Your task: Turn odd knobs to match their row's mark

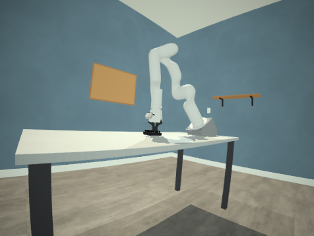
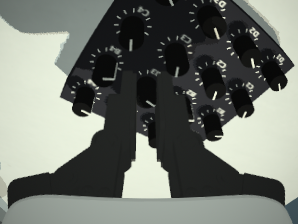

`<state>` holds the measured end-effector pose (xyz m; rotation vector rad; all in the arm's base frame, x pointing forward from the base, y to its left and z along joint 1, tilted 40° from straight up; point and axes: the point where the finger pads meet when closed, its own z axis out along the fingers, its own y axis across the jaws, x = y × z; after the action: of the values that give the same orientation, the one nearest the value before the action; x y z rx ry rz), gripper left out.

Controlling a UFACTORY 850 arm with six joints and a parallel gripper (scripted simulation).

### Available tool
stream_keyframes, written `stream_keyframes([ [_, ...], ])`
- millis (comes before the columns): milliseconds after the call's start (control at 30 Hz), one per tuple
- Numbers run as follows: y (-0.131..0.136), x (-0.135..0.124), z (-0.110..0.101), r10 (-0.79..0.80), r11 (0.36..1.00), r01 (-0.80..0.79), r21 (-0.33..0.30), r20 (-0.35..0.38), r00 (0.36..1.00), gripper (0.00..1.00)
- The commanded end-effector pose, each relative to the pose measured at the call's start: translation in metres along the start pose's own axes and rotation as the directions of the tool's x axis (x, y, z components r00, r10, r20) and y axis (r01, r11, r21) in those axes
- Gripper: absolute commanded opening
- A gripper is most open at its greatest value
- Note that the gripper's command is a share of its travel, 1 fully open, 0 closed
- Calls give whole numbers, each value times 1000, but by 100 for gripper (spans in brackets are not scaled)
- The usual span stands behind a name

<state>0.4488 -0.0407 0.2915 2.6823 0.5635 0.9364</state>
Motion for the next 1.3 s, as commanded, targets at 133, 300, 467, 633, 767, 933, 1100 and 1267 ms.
stream_keyframes([
  [133, 0, 1, 0, -166, 986, 166, -3, 6, 986, 8],
  [300, 0, 1, 0, -297, 955, 297, -2, 6, 955, 8],
  [467, 0, 1, 0, -413, 911, 413, -1, 7, 911, 8],
  [633, 0, 1, 0, -471, 882, 471, -1, 7, 882, 8],
  [767, 0, 1, 0, -532, 847, 532, 0, 7, 847, 8],
  [933, 0, 1, 0, -580, 815, 580, 0, 7, 815, 8],
  [1100, 0, 1, 0, -598, 801, 598, 0, 7, 801, 8],
  [1267, 0, 1, 0, -604, 797, 604, 0, 7, 797, 8],
])
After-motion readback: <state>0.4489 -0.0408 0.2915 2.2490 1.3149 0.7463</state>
